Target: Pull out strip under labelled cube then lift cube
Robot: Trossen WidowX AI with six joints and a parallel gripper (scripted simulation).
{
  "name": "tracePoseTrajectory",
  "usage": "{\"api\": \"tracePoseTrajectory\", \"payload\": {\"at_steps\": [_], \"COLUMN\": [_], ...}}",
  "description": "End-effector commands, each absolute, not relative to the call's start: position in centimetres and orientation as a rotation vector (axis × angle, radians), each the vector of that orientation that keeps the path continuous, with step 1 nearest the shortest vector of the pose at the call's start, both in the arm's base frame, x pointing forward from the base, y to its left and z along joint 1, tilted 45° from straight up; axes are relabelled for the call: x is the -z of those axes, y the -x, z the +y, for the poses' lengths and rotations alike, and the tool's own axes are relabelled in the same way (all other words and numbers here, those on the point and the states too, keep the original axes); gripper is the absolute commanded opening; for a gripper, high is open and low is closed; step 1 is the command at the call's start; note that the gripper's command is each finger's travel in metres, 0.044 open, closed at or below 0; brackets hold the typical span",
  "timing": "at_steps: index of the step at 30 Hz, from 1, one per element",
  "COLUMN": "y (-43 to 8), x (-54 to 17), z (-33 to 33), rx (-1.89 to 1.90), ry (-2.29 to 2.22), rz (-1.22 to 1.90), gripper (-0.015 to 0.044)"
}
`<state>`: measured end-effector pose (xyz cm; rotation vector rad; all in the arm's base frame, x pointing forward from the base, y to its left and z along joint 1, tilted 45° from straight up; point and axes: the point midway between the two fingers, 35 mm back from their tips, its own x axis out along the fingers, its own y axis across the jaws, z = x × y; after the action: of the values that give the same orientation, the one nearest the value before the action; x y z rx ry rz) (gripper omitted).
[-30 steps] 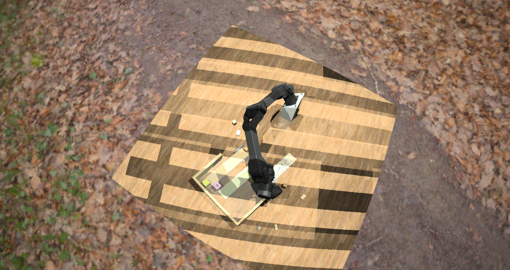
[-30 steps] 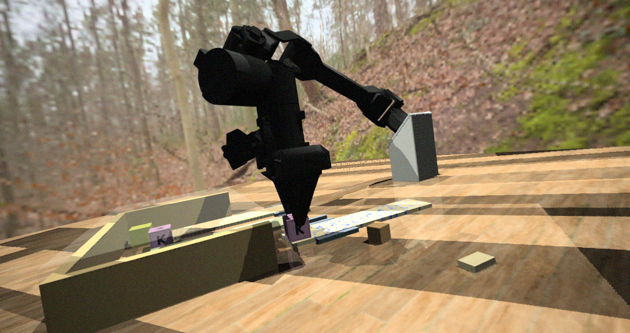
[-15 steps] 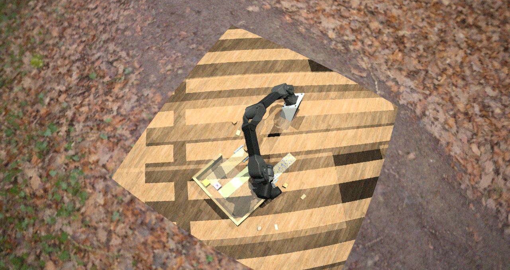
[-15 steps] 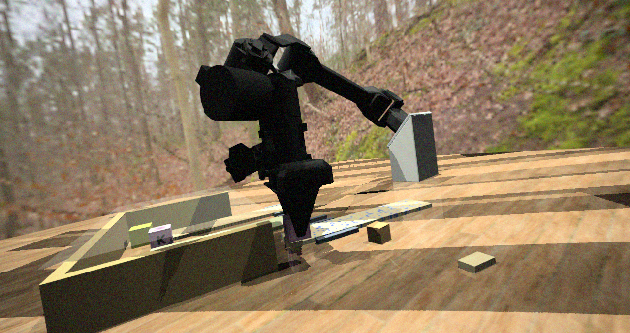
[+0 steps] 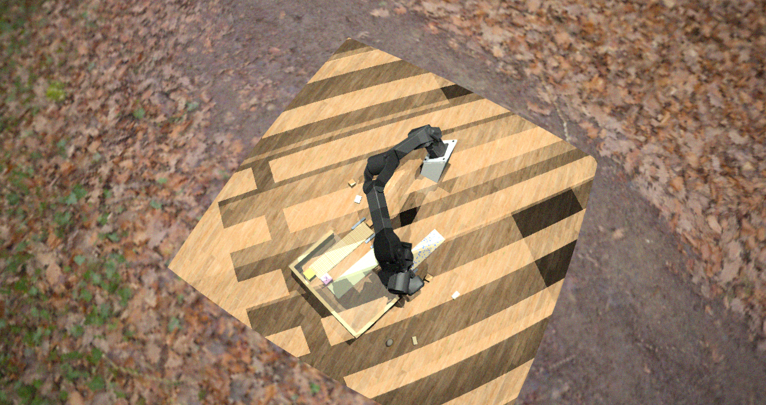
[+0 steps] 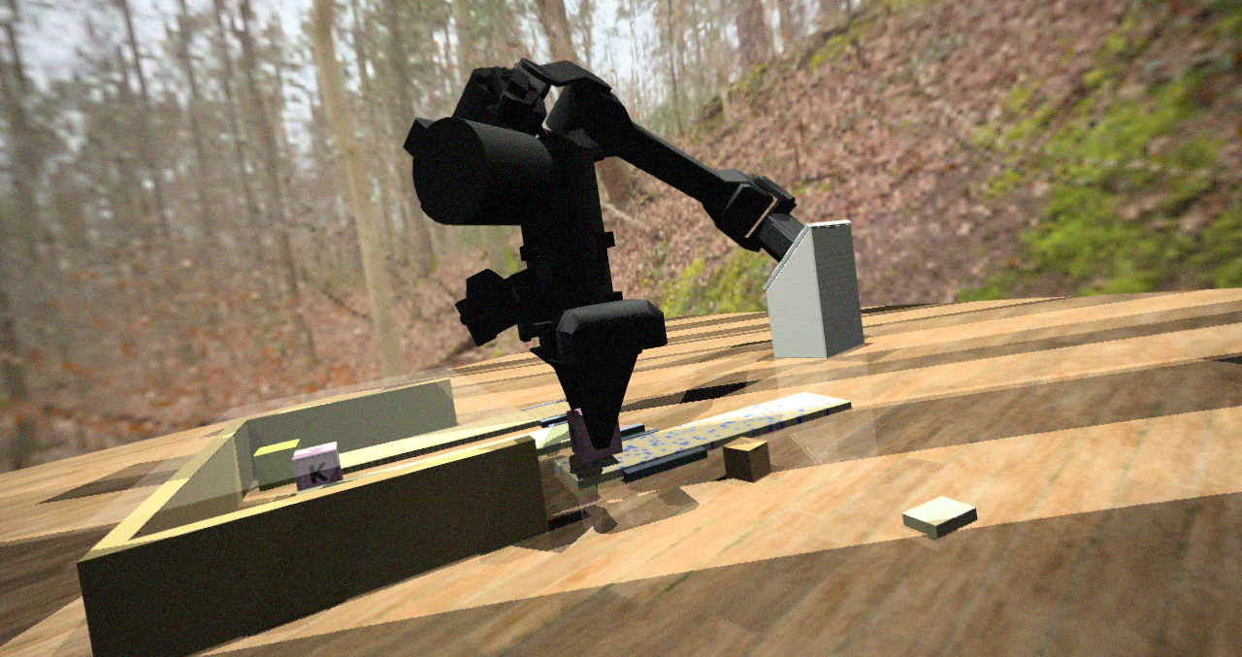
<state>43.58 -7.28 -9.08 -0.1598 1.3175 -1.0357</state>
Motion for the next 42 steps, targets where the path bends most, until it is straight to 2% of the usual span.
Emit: {"api": "tracePoseTrajectory", "payload": {"at_steps": [1, 42], "y": [-42.8, -30.7], "x": [8.4, 5.7], "z": [-6.4, -4.0], "rx": [1.03, 1.029], "ry": [0.156, 0.164], "rz": [1.314, 1.321], "gripper": [0.0, 0.0]}}
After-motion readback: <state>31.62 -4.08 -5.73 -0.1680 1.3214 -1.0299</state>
